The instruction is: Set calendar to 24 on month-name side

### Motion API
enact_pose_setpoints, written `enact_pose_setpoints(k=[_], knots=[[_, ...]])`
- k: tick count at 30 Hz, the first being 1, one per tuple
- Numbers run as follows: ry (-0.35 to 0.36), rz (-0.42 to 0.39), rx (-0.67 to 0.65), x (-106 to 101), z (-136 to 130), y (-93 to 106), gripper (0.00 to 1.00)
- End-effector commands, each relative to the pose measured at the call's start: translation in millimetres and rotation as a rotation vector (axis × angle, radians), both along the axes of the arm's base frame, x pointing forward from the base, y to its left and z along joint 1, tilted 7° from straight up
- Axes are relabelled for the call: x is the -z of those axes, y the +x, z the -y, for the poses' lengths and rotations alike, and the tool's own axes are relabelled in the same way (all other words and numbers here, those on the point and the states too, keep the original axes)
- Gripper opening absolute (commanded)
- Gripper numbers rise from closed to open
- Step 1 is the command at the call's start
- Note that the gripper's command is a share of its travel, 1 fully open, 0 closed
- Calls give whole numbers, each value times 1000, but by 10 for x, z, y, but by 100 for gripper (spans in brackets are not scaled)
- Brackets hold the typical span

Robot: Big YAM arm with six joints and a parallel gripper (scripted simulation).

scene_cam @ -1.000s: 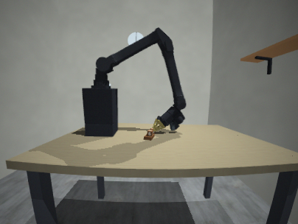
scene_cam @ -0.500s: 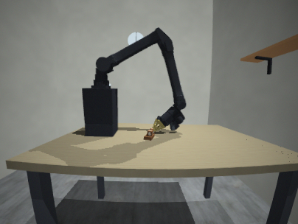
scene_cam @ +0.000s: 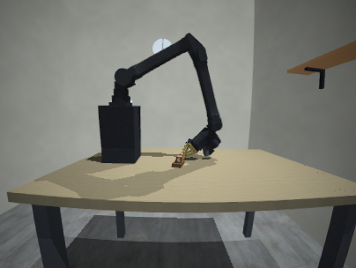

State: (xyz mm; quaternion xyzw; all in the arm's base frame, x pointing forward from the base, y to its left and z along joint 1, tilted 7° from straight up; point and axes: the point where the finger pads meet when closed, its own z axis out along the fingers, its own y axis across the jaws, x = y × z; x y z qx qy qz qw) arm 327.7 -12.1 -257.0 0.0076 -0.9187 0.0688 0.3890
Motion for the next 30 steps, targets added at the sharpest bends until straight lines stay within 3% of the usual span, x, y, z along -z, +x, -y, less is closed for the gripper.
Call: enact_pose_setpoints(k=[1,10,11,30], knots=[[11,40,-6,-47,22,199,36],[11,40,-6,-47,22,199,44],[11,40,-6,-47,22,199,63],[11,44,-6,-73,20,219,63]])
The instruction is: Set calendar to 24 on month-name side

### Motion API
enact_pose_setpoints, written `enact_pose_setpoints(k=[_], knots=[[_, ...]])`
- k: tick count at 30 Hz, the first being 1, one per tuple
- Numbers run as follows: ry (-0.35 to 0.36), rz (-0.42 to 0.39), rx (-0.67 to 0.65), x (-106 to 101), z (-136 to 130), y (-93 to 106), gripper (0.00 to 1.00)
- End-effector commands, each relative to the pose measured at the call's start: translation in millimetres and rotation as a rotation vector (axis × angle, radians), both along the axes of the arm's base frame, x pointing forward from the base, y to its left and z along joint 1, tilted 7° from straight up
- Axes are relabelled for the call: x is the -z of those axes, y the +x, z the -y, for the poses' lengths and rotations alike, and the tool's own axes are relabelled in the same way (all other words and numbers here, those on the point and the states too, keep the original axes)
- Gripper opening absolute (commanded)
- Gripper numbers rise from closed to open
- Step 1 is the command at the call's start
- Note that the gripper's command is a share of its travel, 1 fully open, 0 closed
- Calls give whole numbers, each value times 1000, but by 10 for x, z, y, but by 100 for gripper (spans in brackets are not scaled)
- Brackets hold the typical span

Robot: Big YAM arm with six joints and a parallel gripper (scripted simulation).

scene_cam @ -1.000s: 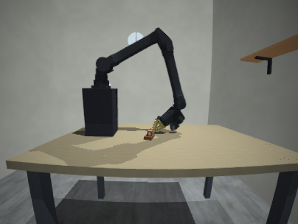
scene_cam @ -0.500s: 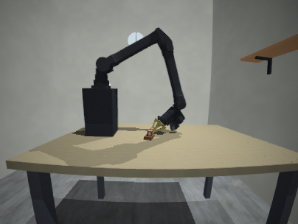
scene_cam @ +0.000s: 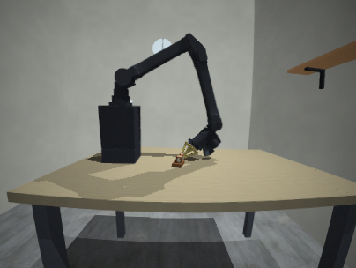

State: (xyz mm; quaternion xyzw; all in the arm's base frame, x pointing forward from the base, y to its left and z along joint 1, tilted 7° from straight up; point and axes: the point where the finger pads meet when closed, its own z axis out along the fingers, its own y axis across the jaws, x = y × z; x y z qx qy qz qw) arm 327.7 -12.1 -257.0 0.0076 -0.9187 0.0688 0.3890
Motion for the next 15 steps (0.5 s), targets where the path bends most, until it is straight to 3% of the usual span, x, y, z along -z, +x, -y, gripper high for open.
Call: enact_pose_setpoints(k=[1,5,15], knots=[[12,50,-7,-106,17,245,63],[12,20,-11,-193,-4,129,63],[8,19,-18,-405,-80,111,63]])
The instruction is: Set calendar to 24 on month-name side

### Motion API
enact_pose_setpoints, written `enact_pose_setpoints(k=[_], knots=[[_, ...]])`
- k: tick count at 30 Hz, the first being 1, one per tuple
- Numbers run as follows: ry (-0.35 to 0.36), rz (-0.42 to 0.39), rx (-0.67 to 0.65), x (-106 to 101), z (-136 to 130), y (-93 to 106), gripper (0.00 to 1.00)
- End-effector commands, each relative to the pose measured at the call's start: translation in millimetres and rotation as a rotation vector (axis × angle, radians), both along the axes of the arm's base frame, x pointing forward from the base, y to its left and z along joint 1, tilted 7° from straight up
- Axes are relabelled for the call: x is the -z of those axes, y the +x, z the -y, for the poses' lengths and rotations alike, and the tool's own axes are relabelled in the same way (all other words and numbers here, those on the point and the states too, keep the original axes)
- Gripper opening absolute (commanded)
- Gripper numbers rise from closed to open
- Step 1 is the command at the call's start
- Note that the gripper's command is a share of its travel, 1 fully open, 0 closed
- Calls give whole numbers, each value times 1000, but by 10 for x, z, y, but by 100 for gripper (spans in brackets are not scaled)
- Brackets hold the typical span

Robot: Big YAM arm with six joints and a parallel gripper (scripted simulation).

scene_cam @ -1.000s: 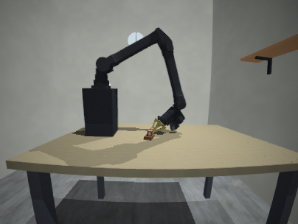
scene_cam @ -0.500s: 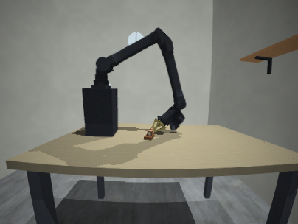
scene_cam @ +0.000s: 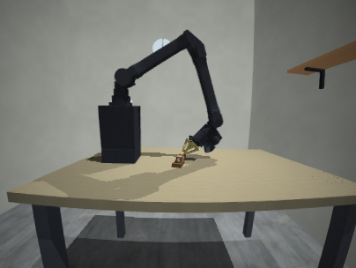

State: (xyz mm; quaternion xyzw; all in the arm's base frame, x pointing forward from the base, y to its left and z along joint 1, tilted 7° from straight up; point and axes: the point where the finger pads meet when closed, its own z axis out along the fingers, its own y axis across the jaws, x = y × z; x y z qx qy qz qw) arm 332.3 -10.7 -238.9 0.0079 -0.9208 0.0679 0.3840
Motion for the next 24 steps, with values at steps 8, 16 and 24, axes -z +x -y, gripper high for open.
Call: enact_pose_setpoints(k=[8,16,24], knots=[[-5,10,-3,-459,-78,59,63],[-5,10,-1,-605,-85,56,63],[-3,44,-1,-579,-89,105,63]])
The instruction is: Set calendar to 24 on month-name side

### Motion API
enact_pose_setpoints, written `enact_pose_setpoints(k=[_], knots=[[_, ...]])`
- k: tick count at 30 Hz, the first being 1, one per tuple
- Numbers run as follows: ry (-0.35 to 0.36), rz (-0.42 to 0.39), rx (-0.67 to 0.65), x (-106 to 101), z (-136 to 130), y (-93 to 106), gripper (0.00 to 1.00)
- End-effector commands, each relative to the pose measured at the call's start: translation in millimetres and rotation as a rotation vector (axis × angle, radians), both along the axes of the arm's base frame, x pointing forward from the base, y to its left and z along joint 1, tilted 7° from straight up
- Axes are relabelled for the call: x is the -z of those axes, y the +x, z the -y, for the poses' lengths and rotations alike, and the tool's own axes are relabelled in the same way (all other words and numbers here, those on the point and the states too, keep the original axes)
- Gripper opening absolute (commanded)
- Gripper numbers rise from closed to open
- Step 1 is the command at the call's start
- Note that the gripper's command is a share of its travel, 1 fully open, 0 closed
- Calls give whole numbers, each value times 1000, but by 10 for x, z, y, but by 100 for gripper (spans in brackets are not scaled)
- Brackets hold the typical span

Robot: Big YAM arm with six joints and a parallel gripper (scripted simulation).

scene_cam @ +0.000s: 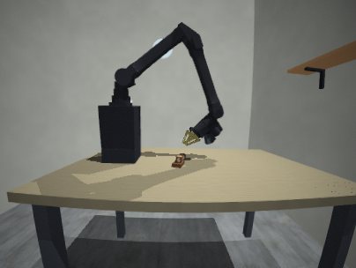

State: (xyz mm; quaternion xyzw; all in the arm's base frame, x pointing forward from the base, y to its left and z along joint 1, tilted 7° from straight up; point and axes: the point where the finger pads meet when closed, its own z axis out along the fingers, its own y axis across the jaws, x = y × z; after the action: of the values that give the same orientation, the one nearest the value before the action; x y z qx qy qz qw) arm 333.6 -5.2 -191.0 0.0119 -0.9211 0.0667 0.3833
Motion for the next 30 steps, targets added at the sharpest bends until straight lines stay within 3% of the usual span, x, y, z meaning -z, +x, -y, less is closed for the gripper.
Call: enact_pose_setpoints(k=[1,4,12,19,20,30], knots=[[-9,43,6,-100,-34,91,63],[-7,70,-1,-97,-40,88,63],[21,279,-39,-108,-24,74,63],[22,258,-40,17,-18,-59,63],[24,309,-42,-108,-26,71,63],[40,547,-72,-116,-30,48,63]])
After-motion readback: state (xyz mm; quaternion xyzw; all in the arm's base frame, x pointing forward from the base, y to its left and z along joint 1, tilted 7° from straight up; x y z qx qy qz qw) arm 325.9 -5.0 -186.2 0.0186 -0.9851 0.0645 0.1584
